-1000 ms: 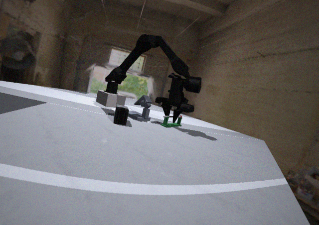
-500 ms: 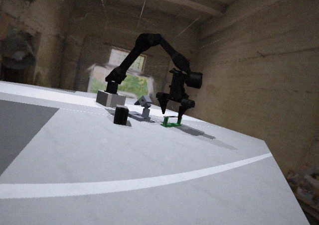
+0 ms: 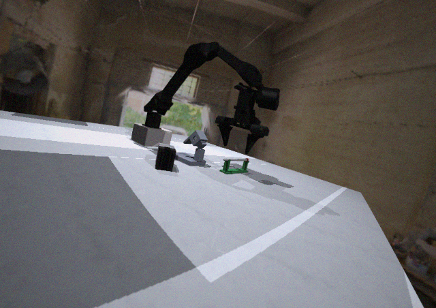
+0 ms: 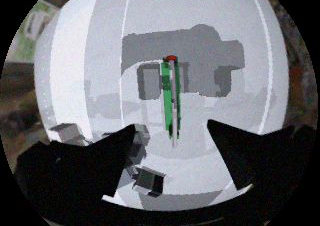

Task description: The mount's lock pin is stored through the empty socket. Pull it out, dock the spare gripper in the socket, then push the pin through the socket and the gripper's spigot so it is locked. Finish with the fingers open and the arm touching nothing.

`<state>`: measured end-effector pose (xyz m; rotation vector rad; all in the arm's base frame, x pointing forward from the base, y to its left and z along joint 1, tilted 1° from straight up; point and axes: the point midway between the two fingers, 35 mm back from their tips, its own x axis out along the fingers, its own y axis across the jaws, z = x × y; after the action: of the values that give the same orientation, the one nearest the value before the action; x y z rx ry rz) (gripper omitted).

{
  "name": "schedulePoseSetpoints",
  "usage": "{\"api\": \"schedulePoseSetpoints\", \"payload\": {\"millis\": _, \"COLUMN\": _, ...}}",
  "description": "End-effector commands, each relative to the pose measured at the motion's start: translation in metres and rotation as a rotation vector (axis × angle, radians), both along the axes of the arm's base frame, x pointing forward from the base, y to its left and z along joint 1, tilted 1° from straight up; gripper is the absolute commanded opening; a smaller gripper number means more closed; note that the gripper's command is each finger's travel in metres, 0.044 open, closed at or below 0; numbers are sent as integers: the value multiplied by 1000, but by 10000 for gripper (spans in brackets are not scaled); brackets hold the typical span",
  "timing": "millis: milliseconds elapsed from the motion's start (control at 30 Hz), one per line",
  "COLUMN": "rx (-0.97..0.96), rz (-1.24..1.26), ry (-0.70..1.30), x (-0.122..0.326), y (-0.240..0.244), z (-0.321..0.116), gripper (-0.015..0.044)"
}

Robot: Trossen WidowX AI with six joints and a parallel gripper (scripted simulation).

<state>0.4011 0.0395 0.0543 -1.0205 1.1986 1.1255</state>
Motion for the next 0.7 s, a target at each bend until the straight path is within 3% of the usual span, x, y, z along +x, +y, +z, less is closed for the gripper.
{"api": "schedulePoseSetpoints", "payload": {"millis": 0, "rx": 0, "rz": 0, "ry": -1, "x": 0, "y": 0, "z": 11, "gripper": 440}}
{"api": "schedulePoseSetpoints", "payload": {"millis": 433, "rx": -1, "rz": 1, "ry": 10, "x": -1, "y": 0, "z": 31, "gripper": 440}}
{"api": "schedulePoseSetpoints", "payload": {"millis": 667, "rx": 0, "rz": 1, "ry": 8, "x": -1, "y": 1, "z": 66, "gripper": 440}}
